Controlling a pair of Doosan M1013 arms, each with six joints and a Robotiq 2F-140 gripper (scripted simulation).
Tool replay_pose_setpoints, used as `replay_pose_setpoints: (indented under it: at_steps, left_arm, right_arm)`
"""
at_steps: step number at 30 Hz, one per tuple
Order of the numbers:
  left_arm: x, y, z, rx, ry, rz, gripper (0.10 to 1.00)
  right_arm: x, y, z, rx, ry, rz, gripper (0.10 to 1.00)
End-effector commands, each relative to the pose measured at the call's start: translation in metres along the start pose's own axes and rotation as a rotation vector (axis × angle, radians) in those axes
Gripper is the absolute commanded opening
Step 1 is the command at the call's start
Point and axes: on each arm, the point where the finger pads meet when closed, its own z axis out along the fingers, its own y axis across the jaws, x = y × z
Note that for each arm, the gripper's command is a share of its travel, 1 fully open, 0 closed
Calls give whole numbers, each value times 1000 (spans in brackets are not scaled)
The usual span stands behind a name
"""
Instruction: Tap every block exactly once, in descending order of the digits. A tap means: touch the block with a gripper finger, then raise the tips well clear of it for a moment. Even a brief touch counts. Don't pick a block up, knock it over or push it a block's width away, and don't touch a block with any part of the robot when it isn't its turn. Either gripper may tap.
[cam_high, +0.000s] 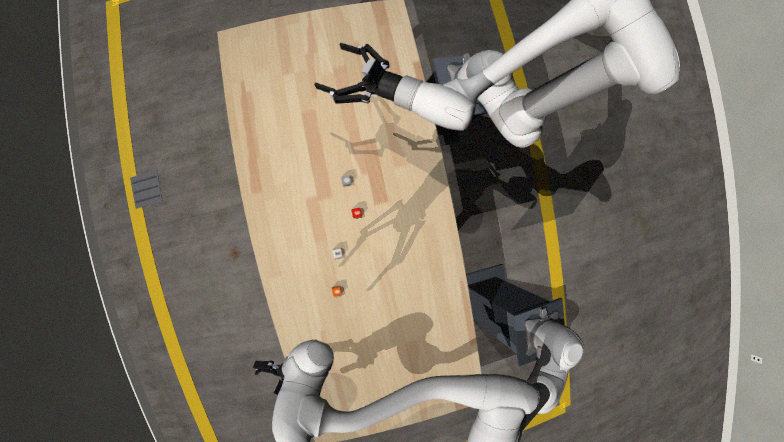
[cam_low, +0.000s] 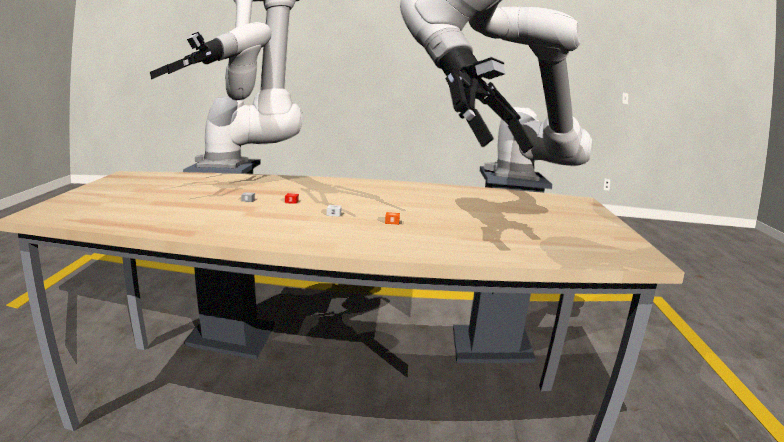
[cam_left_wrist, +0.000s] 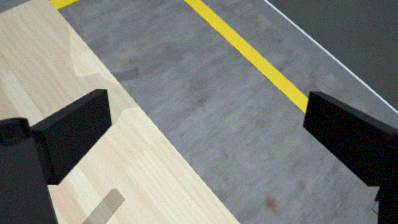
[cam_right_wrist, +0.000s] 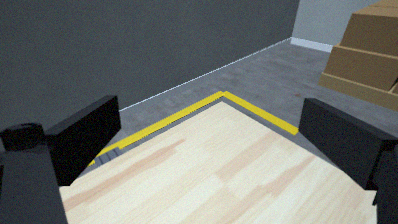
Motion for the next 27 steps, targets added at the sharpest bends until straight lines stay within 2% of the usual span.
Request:
replay_pose_setpoints:
  at_steps: [1,13,17,27]
  left_arm:
    - [11,-10,4,8,-2,-1,1000]
    - [61,-73,31,62,-24,-5,1000]
    - [68,-81,34,69,-27,-6,1000]
    - [109,-142,55,115,-50,-12,1000]
  right_arm:
    - [1,1,1,-8,-4,-5,1000]
    - [1,10,10,-56,-34,-36,1000]
    - [1,11,11,-63,-38,-41,1000]
    - [1,18,18,-102,-69,-69,1000]
